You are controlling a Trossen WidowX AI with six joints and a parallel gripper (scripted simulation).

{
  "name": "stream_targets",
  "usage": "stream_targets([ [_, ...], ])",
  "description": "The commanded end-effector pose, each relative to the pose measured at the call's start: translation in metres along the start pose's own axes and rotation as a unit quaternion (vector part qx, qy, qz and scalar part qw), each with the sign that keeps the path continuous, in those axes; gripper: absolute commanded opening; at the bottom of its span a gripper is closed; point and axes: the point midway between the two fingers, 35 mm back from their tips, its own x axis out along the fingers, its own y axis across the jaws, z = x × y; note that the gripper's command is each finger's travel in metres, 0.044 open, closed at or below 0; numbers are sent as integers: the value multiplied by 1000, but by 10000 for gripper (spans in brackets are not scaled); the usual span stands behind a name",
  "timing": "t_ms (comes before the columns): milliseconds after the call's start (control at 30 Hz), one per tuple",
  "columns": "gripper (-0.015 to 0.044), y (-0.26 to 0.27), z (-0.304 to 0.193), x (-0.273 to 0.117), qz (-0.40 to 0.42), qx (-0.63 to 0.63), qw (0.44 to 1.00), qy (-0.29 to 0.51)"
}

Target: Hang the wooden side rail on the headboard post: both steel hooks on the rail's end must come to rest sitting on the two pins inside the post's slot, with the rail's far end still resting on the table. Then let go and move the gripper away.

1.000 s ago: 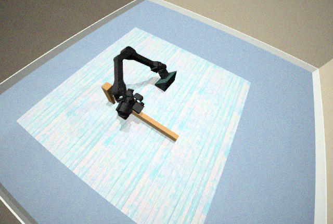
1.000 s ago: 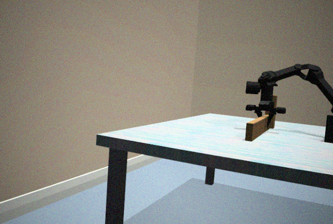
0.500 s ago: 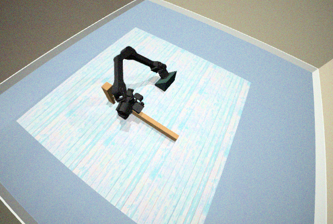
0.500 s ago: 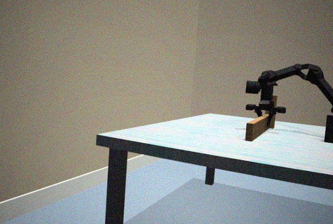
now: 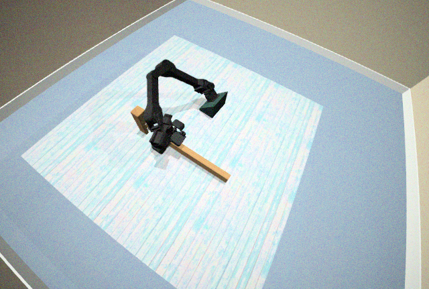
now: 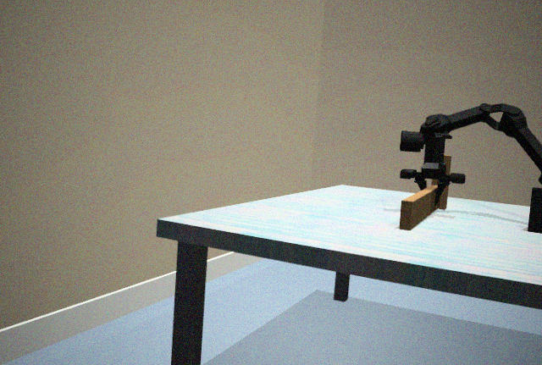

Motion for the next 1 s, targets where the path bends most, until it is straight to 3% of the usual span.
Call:
stream_targets([
  [0,0,-2,2,-6,-6,-3,1000,-4],
  [967,0,-1,2,-11,-6,-3,1000,-4],
])
